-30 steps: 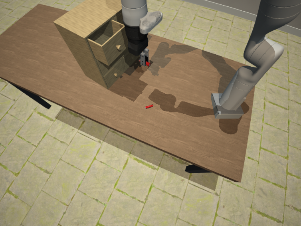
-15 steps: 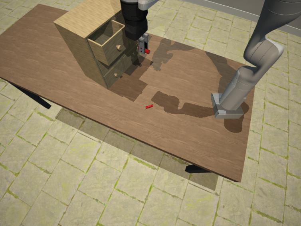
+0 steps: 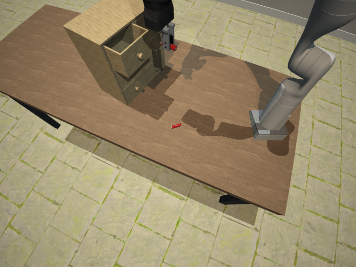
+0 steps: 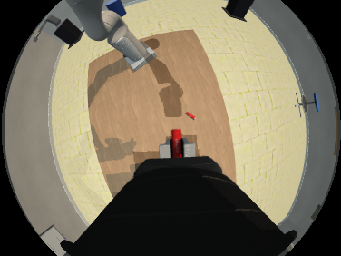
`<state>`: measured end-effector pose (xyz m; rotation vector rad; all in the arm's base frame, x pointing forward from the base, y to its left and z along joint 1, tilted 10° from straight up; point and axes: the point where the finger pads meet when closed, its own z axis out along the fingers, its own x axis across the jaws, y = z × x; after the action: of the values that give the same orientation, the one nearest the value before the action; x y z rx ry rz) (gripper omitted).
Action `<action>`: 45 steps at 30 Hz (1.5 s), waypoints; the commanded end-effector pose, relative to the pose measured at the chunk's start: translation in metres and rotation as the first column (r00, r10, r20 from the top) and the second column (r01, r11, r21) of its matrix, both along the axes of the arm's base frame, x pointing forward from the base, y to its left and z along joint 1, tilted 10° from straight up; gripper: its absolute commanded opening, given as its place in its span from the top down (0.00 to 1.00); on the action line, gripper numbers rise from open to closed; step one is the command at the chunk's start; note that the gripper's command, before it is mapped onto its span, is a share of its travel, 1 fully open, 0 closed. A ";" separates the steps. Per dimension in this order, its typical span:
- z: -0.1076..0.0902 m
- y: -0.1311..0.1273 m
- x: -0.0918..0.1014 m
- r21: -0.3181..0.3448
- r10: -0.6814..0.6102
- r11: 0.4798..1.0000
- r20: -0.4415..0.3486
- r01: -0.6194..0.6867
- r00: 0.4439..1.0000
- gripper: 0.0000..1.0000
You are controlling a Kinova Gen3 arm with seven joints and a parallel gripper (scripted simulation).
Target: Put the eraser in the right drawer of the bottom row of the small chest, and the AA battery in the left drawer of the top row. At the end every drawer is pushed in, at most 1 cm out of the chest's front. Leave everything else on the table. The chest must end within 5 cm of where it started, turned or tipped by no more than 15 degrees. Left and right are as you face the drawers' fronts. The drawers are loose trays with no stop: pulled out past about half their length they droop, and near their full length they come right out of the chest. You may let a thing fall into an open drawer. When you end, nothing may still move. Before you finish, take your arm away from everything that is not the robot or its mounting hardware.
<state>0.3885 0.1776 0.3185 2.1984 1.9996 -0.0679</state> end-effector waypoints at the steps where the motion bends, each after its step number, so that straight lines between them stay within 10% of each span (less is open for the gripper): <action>1: 0.006 0.002 0.001 0.003 0.002 1.000 0.004 -0.002 1.000 0.69; 33: 0.020 0.004 -0.001 0.000 0.004 1.000 0.022 -0.004 1.000 0.69; 45: 0.019 0.003 -0.002 -0.016 0.024 1.000 0.155 -0.022 0.988 0.69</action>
<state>0.3975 0.1708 0.3348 2.1320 1.9020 0.0482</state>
